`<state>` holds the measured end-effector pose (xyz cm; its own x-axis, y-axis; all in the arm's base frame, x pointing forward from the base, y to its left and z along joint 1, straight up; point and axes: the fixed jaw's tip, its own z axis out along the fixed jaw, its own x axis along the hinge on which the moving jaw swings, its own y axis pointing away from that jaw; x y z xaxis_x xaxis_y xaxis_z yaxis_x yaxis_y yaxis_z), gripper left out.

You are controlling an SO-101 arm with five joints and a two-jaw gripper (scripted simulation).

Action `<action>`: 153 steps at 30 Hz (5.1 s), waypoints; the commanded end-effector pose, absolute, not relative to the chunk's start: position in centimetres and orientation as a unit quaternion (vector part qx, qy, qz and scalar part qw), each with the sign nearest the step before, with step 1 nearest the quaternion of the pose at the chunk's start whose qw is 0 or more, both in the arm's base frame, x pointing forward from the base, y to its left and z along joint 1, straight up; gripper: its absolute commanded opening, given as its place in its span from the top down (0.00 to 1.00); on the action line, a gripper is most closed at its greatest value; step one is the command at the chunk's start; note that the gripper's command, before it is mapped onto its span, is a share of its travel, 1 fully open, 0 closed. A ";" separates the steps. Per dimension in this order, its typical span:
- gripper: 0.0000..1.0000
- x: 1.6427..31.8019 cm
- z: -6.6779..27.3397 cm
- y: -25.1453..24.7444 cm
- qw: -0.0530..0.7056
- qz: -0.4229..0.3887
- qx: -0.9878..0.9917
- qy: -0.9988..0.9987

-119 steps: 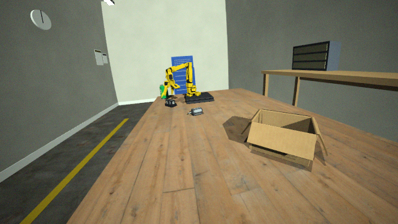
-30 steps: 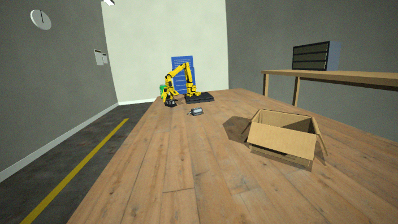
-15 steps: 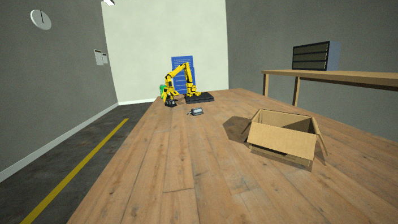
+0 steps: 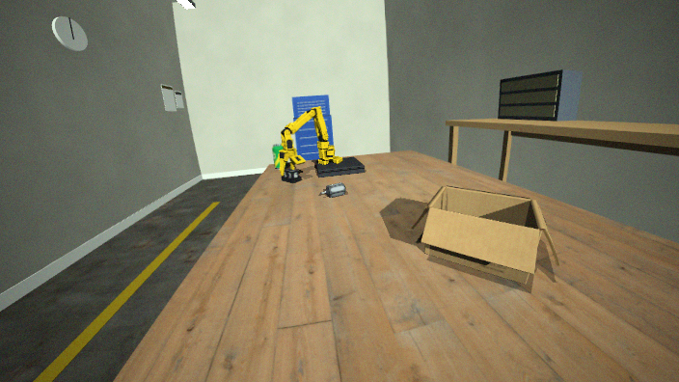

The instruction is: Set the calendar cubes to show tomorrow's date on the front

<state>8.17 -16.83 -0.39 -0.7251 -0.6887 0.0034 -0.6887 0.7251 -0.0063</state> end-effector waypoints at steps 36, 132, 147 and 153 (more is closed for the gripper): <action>0.87 8.5 -0.5 -17.2 0.000 0.000 0.365 -0.931; 1.00 8.6 0.8 -17.4 0.000 0.000 0.365 -0.931; 1.00 8.6 1.1 -17.5 0.000 0.000 0.365 -0.931; 1.00 8.6 1.3 -17.5 0.000 0.000 0.365 -0.931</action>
